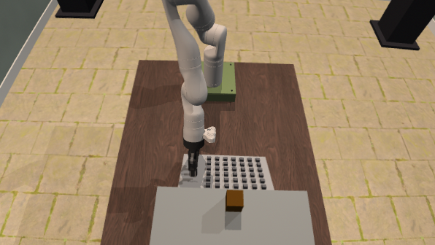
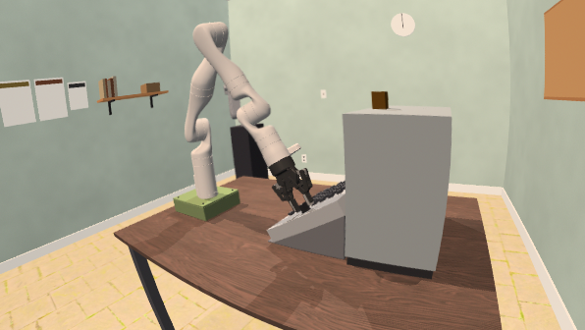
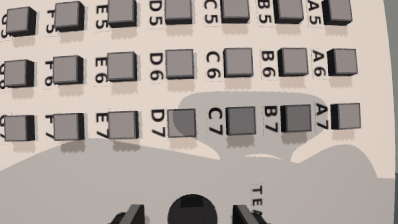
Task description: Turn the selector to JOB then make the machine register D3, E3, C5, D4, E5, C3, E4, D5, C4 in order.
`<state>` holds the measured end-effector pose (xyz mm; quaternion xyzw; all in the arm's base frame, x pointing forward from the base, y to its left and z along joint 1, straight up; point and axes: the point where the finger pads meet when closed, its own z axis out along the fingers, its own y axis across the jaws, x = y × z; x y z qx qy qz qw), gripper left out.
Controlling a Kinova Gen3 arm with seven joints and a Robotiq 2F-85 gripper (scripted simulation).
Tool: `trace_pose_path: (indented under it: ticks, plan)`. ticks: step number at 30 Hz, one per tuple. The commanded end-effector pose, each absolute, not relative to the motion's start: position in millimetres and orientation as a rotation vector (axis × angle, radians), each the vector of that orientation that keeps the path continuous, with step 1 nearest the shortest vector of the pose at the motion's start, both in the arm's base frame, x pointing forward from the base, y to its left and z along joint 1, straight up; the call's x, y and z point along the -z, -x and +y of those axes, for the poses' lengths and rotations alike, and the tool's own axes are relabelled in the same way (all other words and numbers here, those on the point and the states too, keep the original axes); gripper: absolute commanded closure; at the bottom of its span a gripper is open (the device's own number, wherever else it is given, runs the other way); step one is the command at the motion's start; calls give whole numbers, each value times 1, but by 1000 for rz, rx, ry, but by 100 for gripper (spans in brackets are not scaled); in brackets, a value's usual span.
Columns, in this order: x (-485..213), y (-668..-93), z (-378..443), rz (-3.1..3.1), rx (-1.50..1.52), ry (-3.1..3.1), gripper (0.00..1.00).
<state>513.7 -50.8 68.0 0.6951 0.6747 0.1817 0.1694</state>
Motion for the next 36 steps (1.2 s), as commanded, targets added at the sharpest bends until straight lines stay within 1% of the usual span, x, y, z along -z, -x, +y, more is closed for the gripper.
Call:
trace_pose_path:
  ticks: [1,20,32,33,36]
  plan:
    - [-73,-511,-53,1903,-515,-1987,40]
    - [-107,-491,-53,1904,-515,-1988,40]
    - [-112,-489,-53,1904,-515,-1988,40]
    - [-112,-489,-53,1904,-515,-1988,90]
    - [-112,-489,-53,1904,-515,-1988,90]
